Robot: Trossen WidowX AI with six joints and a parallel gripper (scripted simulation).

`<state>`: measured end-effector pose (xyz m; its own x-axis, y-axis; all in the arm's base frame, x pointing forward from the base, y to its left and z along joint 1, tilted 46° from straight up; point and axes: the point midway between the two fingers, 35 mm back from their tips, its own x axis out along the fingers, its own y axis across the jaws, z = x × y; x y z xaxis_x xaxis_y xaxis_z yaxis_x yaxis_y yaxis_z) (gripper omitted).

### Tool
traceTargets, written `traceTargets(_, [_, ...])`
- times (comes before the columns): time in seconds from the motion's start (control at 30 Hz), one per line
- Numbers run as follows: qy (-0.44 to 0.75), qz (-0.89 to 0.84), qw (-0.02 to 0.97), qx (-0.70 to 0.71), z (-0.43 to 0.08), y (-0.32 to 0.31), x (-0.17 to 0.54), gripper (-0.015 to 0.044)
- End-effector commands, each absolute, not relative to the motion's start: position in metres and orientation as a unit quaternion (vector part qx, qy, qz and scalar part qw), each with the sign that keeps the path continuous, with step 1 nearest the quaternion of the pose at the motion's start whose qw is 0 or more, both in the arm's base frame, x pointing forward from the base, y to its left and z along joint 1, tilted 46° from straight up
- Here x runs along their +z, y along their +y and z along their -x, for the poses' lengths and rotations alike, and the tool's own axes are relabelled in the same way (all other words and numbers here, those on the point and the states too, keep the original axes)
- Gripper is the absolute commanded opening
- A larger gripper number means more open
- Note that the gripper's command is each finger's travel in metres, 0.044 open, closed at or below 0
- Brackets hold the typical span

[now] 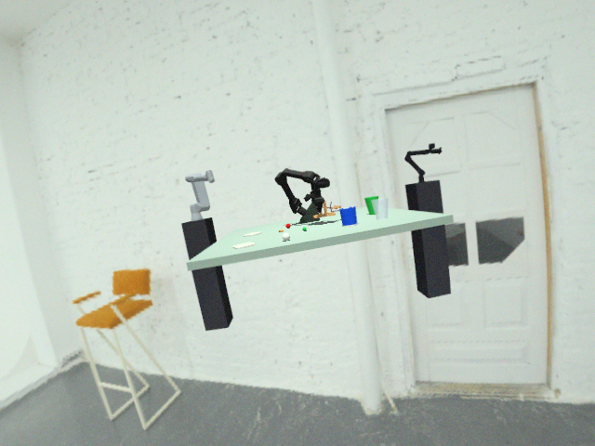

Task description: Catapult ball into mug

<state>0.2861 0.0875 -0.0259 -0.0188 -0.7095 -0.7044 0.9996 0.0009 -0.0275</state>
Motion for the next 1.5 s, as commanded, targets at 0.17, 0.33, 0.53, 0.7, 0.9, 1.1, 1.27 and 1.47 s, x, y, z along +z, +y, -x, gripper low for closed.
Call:
traceTargets(0.17, [0.379,-0.159,0.683,-0.603,-0.289,0.09,-0.025,0.0])
traceTargets(0.33, [0.429,-0.098,0.695,-0.568,-0.292,0.09,-0.026,0.0])
traceTargets(0.53, [0.486,-0.025,0.702,-0.521,-0.299,0.091,-0.027,0.0])
traceTargets(0.7, [0.521,0.026,0.702,-0.485,-0.308,0.093,-0.03,0.0])
traceTargets(0.9, [0.524,0.03,0.702,-0.482,-0.311,0.095,-0.032,0.0])
traceTargets(1.1, [0.524,0.03,0.702,-0.481,-0.311,0.09,-0.037,0.0])
traceTargets(1.27, [0.524,0.03,0.702,-0.481,-0.312,0.084,-0.043,0.0])
traceTargets(1.47, [0.524,0.03,0.702,-0.481,-0.312,0.077,-0.05,0.0])
